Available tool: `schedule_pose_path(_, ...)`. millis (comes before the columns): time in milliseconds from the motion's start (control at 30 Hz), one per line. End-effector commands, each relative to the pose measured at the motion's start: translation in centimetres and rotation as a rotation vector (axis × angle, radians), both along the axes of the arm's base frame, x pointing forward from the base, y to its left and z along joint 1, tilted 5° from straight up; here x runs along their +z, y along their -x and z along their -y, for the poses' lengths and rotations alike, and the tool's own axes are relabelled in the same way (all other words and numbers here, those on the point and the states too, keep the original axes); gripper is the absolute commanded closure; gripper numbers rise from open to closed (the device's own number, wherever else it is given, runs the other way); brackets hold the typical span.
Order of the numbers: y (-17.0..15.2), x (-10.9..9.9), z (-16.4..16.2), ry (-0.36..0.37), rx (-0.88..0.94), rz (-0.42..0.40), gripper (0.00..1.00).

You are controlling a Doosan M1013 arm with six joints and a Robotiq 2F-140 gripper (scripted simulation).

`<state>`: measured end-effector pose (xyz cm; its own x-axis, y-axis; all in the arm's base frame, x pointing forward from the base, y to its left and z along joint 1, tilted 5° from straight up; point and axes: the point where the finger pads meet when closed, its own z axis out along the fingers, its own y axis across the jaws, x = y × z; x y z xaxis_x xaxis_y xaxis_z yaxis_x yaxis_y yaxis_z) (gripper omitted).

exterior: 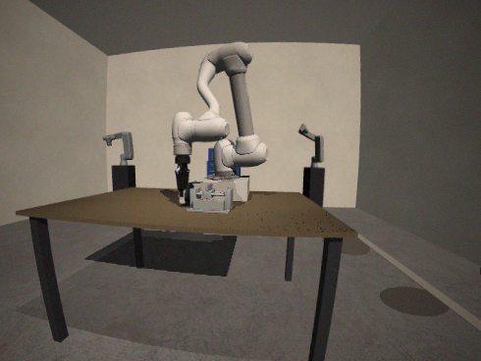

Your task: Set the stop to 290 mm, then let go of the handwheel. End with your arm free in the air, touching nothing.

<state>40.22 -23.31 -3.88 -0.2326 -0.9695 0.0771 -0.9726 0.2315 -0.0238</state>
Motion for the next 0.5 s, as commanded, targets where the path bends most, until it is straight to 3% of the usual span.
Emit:
schedule_pose_path(0, 0.01, -0.01, -0.01, 0.000, 0.000, 0.000, 0.96)
schedule_pose_path(467, 0.13, -0.04, -0.03, 0.000, 0.000, 0.000, 0.96)
